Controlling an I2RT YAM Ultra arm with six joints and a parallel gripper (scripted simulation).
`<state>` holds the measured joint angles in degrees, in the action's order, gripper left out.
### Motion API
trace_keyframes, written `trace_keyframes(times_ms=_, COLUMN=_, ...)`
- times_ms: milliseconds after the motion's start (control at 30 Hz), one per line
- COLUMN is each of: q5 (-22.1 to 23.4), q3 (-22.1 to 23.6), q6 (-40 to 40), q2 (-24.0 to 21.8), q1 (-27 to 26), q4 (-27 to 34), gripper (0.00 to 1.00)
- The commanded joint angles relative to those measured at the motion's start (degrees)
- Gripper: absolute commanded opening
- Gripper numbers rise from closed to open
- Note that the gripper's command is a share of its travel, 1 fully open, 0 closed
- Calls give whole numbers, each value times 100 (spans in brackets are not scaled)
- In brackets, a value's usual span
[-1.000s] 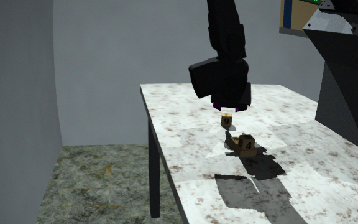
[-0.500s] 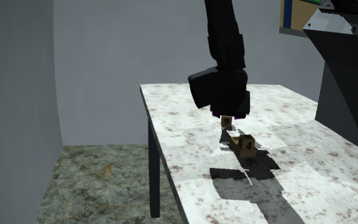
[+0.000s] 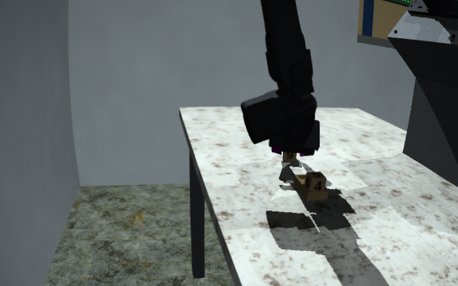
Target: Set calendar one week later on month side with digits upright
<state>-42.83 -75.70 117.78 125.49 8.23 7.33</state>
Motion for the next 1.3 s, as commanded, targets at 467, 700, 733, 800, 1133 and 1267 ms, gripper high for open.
trace_keyframes(times_ms=467, q5=-80, q3=-10, q6=-5, q2=-32, q1=-5, q4=2, gripper=45)
trace_keyframes(times_ms=700, q5=-80, q3=-10, q6=-5, q2=-32, q1=-5, q4=2, gripper=45)
trace_keyframes(times_ms=733, q5=-80, q3=-10, q6=-5, q2=-32, q1=-5, q4=2, gripper=45)
trace_keyframes(times_ms=800, q5=-80, q3=-10, q6=-5, q2=-32, q1=-5, q4=2, gripper=45)
trace_keyframes(times_ms=1133, q5=-80, q3=-10, q6=-5, q2=-32, q1=-5, q4=2, gripper=45)
trace_keyframes(times_ms=1267, q5=-80, q3=-10, q6=-5, q2=-32, q1=-5, q4=2, gripper=26)
